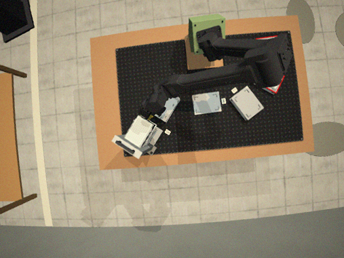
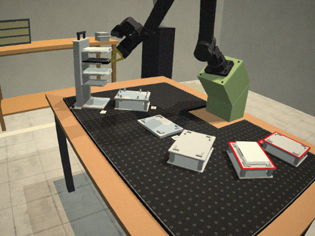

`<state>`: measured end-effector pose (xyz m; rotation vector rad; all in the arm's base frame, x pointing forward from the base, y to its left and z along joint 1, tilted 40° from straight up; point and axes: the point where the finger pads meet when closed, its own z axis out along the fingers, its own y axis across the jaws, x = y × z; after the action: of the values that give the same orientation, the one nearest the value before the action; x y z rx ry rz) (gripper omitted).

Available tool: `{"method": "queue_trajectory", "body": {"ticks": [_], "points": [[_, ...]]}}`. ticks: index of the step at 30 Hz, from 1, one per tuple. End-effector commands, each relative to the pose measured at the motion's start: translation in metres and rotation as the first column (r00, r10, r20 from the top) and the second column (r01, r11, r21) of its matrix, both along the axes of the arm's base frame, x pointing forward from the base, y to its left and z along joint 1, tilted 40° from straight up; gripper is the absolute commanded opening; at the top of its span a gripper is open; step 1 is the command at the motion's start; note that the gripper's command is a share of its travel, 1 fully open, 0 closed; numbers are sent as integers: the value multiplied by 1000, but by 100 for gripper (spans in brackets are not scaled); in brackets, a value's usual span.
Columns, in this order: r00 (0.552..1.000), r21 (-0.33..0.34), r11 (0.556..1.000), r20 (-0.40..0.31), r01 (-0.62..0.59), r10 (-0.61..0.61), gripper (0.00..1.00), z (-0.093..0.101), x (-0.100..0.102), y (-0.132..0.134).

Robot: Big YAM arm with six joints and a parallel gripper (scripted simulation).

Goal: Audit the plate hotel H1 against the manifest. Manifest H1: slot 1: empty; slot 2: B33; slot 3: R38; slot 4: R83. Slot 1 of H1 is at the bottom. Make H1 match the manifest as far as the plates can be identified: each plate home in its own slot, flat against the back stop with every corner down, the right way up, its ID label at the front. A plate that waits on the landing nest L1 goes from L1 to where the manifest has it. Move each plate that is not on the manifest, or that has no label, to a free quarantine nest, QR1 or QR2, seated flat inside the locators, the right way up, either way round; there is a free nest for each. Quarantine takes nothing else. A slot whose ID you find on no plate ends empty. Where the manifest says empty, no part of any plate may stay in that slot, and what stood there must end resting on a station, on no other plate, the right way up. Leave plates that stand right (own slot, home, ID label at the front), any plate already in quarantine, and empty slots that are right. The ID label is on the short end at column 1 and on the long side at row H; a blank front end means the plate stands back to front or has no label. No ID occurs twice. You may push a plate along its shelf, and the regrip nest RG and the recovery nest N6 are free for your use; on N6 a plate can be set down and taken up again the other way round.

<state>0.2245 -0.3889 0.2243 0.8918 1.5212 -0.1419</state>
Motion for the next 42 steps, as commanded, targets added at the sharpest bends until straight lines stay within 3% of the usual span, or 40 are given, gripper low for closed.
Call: {"method": "queue_trajectory", "body": {"ticks": [1, 42], "points": [[1000, -49, 999, 11, 20, -20, 0, 12, -12, 1], [1000, -51, 999, 4, 18, -17, 0, -21, -41, 45]]}}
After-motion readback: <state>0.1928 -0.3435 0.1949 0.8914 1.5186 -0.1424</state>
